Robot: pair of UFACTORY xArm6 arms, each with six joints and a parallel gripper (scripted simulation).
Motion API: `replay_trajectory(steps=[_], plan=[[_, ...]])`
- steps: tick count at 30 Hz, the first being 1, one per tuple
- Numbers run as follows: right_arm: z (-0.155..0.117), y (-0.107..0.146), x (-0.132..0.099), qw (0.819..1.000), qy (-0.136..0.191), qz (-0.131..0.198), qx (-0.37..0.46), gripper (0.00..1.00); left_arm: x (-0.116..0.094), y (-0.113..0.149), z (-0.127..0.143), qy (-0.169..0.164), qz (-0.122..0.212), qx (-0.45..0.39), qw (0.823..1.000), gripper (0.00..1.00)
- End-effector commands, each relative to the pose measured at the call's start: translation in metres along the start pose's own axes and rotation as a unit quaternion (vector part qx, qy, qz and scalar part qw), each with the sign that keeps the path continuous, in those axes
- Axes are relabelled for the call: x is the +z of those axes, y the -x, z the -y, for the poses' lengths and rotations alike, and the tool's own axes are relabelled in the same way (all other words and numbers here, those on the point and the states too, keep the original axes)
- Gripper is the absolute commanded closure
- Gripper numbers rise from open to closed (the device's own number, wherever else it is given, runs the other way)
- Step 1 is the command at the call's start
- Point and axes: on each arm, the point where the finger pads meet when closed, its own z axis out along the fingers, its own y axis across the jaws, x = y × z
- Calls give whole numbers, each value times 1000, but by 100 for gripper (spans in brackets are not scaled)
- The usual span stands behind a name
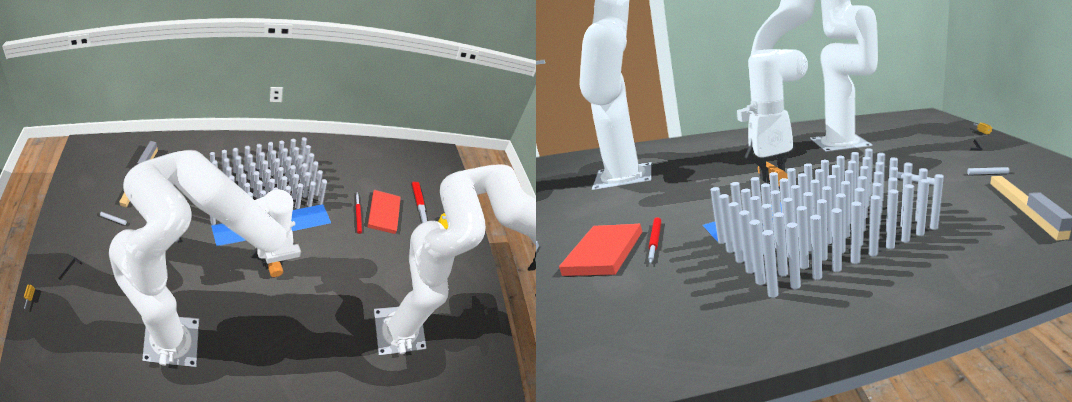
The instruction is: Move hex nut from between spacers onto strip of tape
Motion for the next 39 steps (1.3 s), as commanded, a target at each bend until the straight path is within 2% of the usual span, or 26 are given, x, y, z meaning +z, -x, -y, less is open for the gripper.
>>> replay_trajectory(steps=[1, 19, 33, 39], plan=[[0, -1, -2, 1000, 0, -2, 0, 0, -1, 1, 1, -2, 1, 0, 1000, 100], [0, -1, -2, 1000, 0, -2, 0, 0, -1, 8, 1, -2, 1, 0, 1000, 100], [0, -1, -2, 1000, 0, -2, 0, 0, -1, 39, 1, -2, 1, 0, 1000, 100], [0, -1, -2, 1000, 0, -2, 0, 0, -1, 44, 1, -2, 1, 0, 1000, 100]])
